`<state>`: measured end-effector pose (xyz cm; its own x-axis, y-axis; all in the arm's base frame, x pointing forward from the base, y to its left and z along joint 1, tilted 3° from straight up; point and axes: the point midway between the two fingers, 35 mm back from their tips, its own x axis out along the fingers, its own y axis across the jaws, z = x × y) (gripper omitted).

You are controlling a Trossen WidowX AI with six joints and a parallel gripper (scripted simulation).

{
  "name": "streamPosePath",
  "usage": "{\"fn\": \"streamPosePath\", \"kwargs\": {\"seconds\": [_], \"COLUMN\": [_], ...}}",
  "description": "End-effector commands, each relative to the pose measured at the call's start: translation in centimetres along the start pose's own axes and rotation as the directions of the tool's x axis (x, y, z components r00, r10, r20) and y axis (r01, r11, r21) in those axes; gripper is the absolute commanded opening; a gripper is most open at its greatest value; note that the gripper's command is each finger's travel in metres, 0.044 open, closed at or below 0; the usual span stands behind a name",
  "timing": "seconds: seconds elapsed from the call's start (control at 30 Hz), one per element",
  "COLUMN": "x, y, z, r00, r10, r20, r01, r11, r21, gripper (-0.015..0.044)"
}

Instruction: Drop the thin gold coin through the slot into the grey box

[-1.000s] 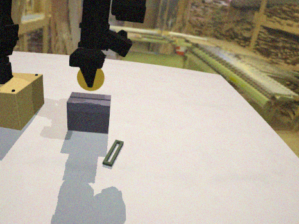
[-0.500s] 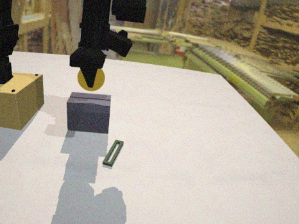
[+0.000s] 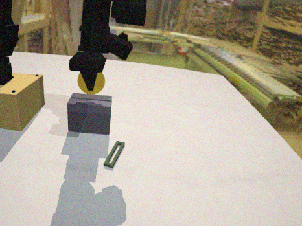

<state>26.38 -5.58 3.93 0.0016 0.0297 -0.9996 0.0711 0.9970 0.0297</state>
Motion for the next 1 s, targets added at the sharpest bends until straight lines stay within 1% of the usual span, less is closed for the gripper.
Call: {"fn": "streamPosePath", "kwargs": {"seconds": [0.0, 0.7, 0.9, 0.97], "x": [0.3, 1.3, 1.1, 1.1], "y": [0.0, 0.0, 0.0, 0.0], "z": [0.0, -0.1, 0.0, 0.0], "r00": [1.0, 1.0, 1.0, 1.0], "r10": [0.001, 0.001, 0.0, 0.0], "r20": [-0.003, -0.003, 0.0, 0.0], "r01": [-0.001, -0.001, 0.0, 0.0], "r11": [1.0, 1.0, 1.0, 1.0], "r21": [-0.004, 0.006, 0.0, 0.0], "gripper": [0.0, 0.0, 0.0157, 0.0161]}}
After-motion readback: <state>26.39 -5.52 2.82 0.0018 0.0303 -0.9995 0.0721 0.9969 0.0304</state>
